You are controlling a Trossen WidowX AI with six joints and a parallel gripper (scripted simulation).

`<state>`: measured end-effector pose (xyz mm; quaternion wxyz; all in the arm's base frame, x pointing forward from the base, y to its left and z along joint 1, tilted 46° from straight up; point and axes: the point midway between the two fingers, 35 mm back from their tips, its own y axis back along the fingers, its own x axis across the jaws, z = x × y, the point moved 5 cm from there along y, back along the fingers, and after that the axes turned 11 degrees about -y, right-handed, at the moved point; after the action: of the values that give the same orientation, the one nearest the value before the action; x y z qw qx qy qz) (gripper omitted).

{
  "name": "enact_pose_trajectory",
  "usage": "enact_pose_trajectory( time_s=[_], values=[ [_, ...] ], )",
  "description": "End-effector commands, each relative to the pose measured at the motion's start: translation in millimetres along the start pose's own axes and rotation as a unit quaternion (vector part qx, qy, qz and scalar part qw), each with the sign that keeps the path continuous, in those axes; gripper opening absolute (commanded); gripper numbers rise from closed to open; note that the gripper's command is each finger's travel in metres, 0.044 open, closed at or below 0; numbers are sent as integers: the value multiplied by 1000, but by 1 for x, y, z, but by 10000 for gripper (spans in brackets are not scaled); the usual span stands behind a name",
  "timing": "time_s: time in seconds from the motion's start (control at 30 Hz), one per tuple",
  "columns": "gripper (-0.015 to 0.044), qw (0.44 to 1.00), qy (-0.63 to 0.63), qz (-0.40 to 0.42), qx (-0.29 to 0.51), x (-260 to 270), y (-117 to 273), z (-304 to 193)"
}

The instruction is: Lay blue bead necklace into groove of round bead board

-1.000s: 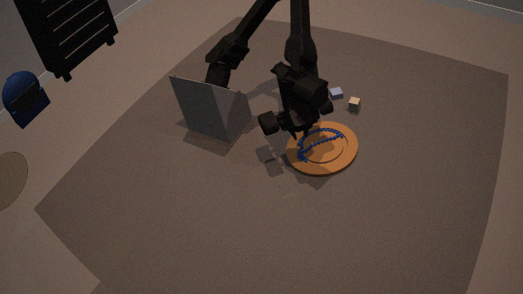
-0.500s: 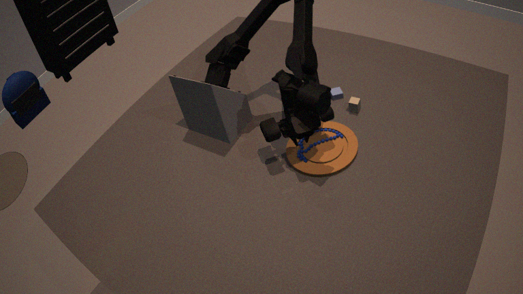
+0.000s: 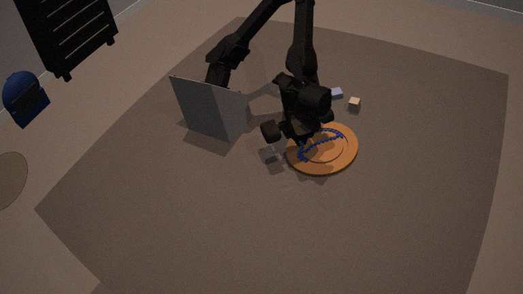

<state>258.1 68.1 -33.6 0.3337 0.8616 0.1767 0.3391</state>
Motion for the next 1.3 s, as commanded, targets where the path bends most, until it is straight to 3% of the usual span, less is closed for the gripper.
enact_pose_trajectory(
  time_s=[0.0,1.27],
  values=[
    [0,1000,0,0,0,0,0,0],
    [0,1000,-2,1,1,-8,6,2]
  ],
)
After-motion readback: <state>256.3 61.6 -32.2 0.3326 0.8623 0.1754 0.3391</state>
